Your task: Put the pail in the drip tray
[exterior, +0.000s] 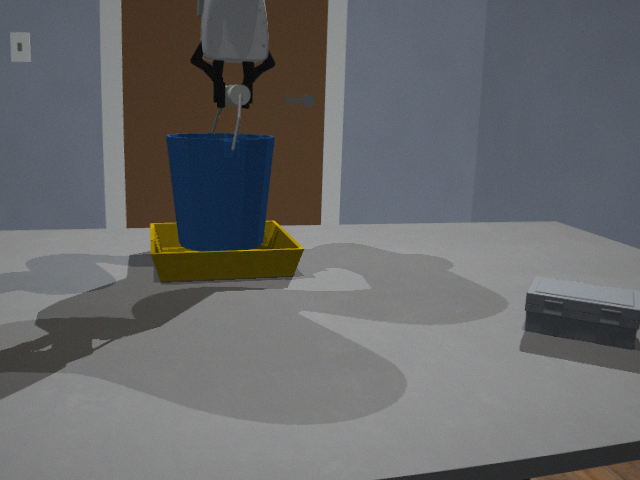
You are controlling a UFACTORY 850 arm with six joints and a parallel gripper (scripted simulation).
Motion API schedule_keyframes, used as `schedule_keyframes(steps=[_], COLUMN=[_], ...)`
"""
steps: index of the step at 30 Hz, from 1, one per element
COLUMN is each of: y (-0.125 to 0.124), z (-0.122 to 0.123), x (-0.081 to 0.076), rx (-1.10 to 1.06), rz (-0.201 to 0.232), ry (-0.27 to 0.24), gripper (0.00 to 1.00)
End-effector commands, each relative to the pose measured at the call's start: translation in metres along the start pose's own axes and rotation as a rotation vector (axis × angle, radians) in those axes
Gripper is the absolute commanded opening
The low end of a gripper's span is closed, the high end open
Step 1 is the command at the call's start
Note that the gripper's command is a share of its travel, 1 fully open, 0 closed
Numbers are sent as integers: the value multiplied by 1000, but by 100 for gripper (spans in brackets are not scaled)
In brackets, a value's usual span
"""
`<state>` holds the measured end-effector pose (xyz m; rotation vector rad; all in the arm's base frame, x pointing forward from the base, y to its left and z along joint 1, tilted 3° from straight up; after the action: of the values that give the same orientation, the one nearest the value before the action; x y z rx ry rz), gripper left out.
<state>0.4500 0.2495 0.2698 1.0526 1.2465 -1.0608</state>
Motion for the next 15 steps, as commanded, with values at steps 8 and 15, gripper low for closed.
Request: schedule_keyframes(steps=[8, 15], y=[1, 1], z=[0, 0], x=[11, 17], rx=[0, 0], rz=[2, 2], ry=[1, 1], gripper=[0, 0])
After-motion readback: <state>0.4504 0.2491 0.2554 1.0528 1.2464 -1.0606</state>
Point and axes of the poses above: the point where the finger pads meet when closed, its own x axis out along the fingers, its own y axis across the jaws, z = x × y, the point moved 9 cm from there along -x, back along the fingers, and after that the axes turned 1 degree about x, right-handed, at the moved point
